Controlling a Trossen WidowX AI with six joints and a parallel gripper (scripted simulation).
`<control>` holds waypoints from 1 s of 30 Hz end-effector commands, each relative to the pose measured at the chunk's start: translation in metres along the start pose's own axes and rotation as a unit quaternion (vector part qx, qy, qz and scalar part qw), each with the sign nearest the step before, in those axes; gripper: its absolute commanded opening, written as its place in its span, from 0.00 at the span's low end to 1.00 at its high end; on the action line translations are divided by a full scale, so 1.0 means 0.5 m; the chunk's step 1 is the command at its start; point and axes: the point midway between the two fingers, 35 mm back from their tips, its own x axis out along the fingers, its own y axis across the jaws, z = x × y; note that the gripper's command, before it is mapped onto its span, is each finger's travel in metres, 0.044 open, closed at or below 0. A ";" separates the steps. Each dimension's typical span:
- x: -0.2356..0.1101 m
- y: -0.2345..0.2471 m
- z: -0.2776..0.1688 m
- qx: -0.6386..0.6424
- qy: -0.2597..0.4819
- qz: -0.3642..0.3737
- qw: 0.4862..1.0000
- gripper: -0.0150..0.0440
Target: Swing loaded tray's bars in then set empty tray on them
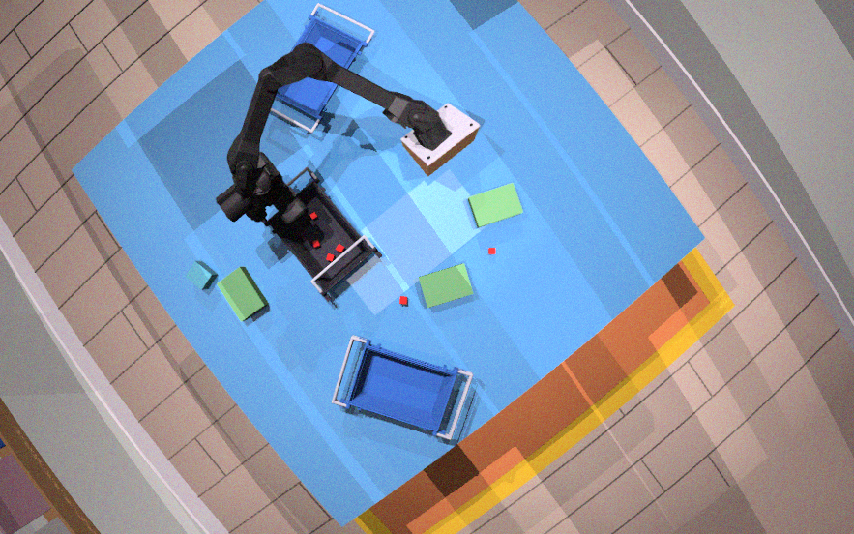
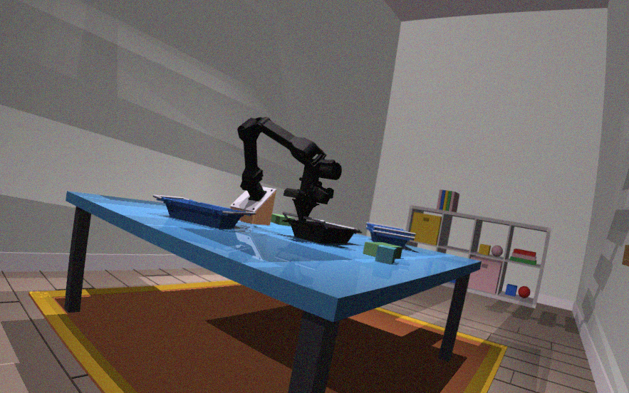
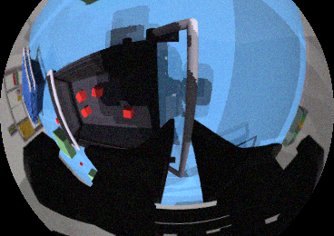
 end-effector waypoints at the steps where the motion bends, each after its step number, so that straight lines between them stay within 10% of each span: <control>1: -0.014 0.033 0.004 -0.003 -0.004 0.010 1.000 0.39; 30: -0.065 0.113 0.007 -0.003 -0.004 0.011 1.000 0.39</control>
